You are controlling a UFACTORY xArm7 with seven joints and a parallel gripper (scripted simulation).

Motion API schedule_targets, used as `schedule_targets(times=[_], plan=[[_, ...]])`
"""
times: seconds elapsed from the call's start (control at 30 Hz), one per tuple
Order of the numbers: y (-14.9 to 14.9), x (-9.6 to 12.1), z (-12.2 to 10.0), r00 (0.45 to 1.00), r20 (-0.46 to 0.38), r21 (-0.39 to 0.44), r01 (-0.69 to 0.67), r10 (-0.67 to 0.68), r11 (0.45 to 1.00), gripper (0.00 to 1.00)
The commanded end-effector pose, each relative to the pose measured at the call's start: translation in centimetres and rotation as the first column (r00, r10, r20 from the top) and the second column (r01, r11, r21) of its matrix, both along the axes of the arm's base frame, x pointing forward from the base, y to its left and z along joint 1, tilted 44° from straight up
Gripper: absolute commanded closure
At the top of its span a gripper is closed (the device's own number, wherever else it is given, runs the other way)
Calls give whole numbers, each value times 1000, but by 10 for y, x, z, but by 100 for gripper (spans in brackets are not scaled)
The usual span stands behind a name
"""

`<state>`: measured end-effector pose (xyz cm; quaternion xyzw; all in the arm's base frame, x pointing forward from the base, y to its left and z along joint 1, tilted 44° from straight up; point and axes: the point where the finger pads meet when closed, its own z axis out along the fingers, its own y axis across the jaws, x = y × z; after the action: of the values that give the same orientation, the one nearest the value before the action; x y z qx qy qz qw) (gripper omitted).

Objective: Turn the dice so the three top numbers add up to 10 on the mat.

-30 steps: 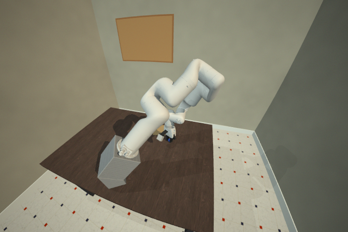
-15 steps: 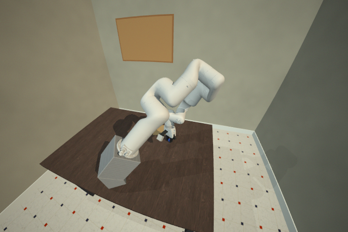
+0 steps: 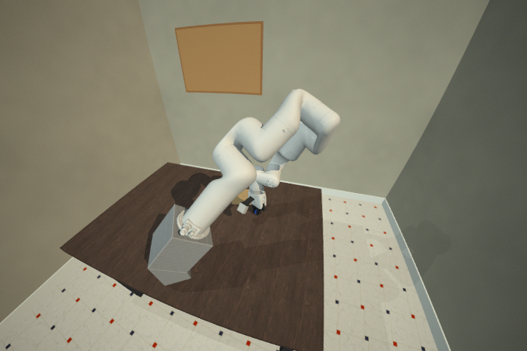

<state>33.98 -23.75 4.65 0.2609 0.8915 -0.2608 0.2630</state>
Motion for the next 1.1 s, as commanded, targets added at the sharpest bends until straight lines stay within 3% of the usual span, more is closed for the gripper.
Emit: schedule_targets(times=[0.0, 0.73, 1.07], plan=[[0, 0, 0, 1000, 1, 0, -1, 1, 1000, 85], [1, 0, 2, 1000, 1, 0, -1, 1, 1000, 85], [27, -14, 32, 1000, 1, 0, -1, 1, 1000, 85]])
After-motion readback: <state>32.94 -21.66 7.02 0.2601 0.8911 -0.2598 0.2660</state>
